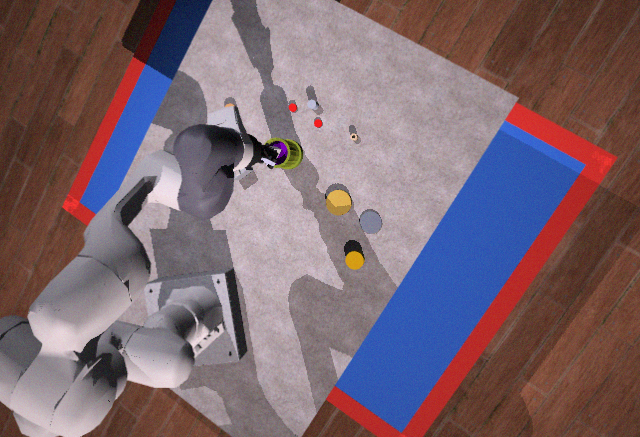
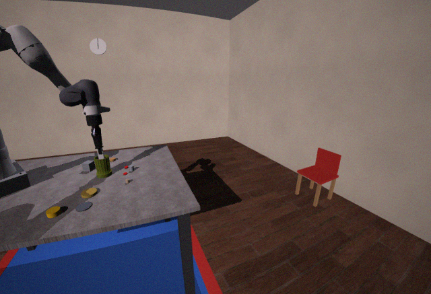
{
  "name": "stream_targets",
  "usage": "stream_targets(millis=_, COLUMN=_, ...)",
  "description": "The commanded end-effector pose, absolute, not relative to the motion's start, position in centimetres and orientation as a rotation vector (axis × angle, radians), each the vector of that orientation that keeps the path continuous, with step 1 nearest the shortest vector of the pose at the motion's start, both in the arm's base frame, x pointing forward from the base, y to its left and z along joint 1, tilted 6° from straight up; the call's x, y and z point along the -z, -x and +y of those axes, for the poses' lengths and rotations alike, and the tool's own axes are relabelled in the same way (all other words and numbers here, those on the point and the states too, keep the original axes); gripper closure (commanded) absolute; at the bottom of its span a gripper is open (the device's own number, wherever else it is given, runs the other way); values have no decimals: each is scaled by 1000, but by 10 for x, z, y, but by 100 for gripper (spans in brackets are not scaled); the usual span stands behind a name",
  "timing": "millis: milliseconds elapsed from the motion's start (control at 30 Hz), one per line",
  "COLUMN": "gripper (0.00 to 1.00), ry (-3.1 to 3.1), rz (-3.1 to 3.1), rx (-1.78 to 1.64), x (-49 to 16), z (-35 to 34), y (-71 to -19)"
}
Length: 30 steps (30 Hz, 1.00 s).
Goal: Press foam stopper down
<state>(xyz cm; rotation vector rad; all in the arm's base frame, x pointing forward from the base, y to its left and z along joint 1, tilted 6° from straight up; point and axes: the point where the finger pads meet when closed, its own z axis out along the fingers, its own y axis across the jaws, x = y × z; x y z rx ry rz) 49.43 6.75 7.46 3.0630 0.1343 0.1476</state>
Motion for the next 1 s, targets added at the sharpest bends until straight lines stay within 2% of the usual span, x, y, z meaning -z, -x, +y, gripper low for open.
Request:
stream_targets(millis=0, gripper=100, ry=-3060, rz=132, rx=-109, x=-64, z=63, y=-485)
stream_targets(millis=967, gripper=100, ry=-3060, rz=132, rx=-109, x=-61, z=63, y=-484)
